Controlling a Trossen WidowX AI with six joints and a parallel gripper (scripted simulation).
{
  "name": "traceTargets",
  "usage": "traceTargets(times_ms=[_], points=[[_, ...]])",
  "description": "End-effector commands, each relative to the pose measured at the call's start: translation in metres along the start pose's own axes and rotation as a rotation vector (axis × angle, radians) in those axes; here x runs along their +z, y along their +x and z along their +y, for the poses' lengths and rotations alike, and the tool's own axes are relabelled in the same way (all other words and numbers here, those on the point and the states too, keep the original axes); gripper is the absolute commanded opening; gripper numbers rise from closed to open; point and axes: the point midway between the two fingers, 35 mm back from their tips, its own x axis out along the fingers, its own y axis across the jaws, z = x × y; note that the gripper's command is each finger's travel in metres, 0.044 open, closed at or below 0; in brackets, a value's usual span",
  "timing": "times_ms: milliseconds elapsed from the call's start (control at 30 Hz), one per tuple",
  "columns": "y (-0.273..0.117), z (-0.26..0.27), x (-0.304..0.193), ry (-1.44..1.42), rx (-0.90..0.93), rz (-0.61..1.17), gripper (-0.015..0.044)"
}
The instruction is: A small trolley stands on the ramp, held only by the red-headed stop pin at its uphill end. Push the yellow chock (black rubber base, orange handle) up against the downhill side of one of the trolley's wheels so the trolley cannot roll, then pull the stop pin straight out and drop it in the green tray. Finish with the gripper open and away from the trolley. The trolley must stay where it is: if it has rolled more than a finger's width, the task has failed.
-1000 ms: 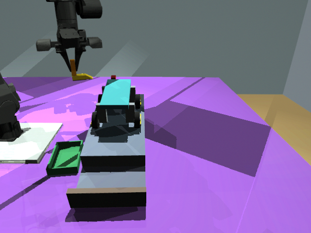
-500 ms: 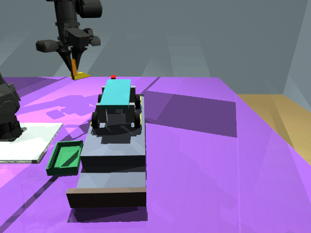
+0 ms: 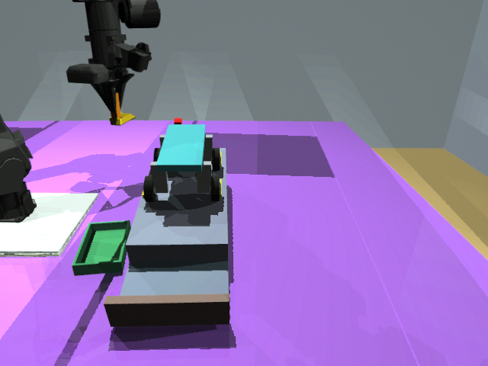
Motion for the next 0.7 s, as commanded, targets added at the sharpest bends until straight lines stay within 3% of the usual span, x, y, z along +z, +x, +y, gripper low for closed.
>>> traceTargets(times_ms=[0,667], points=[[0.000,0.000,-0.001,-0.167,0.002,0.002,0.0000],[0.001,-0.025,0.015,-0.273,-0.001,0.001,0.0000]])
